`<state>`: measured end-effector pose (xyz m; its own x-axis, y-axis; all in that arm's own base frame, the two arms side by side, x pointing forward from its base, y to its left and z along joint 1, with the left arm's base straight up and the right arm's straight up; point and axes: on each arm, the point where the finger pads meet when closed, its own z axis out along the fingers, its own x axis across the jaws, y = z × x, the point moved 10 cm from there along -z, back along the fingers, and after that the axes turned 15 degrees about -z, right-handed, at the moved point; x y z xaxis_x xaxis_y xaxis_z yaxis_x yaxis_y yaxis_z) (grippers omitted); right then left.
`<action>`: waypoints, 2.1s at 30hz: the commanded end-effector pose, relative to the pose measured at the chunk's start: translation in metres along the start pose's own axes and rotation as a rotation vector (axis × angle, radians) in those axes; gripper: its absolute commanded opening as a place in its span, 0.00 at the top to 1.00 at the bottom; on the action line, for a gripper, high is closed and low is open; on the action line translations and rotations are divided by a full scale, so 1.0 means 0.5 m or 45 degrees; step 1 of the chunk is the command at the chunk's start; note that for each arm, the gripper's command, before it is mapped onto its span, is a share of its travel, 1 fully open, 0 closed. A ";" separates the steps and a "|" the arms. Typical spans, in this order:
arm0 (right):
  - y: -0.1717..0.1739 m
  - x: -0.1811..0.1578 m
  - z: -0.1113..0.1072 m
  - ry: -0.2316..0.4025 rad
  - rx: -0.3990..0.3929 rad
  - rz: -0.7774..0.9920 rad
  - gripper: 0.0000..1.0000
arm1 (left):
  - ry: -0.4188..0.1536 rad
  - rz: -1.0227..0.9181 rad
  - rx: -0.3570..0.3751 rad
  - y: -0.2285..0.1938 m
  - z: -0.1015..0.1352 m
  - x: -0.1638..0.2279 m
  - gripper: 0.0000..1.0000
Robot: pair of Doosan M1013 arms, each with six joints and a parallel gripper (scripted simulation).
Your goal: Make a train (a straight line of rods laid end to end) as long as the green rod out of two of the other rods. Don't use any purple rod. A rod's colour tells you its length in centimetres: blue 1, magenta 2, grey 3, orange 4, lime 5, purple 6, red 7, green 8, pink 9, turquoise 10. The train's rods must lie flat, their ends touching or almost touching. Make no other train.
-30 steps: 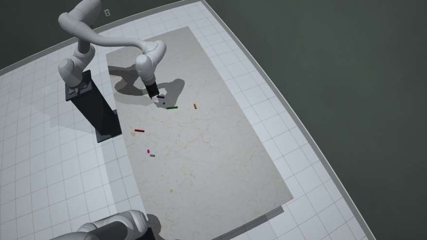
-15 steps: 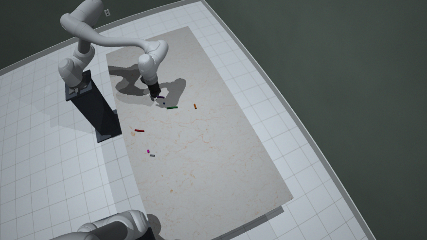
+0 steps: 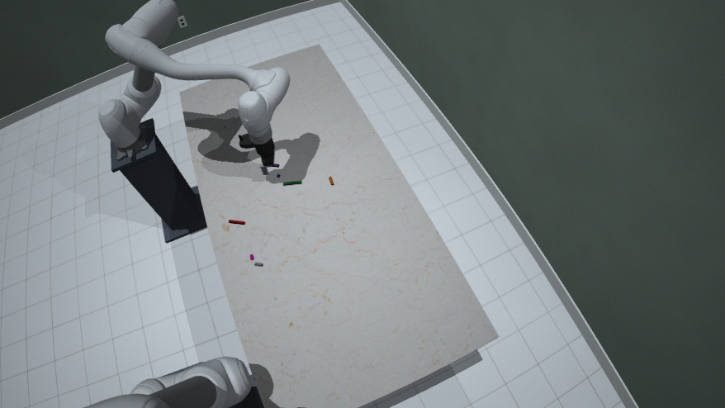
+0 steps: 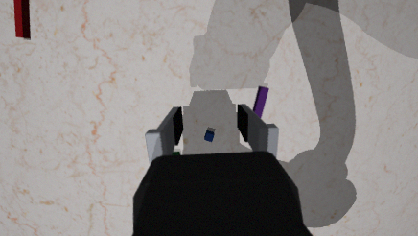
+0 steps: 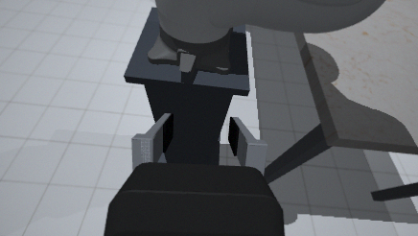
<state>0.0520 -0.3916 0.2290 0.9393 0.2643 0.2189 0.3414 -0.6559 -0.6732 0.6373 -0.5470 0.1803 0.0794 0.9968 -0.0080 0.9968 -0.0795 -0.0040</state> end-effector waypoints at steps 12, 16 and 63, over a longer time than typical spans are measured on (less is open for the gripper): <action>0.000 0.000 -0.001 0.000 -0.001 0.000 0.00 | 0.007 -0.774 -0.010 0.032 -0.003 -0.040 0.00; 0.000 0.000 -0.001 0.000 -0.001 0.000 0.00 | 0.006 -0.997 -0.011 0.044 -0.003 -0.050 0.00; 0.000 0.000 -0.001 0.000 -0.001 0.000 0.00 | -0.001 -2.442 -0.014 0.150 -0.002 -0.089 0.00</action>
<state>0.0520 -0.3916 0.2290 0.9393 0.2643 0.2189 0.3414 -0.6559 -0.6732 0.7081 -0.5974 0.1796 -0.9643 -0.2647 -0.0001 -0.2647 0.9643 0.0000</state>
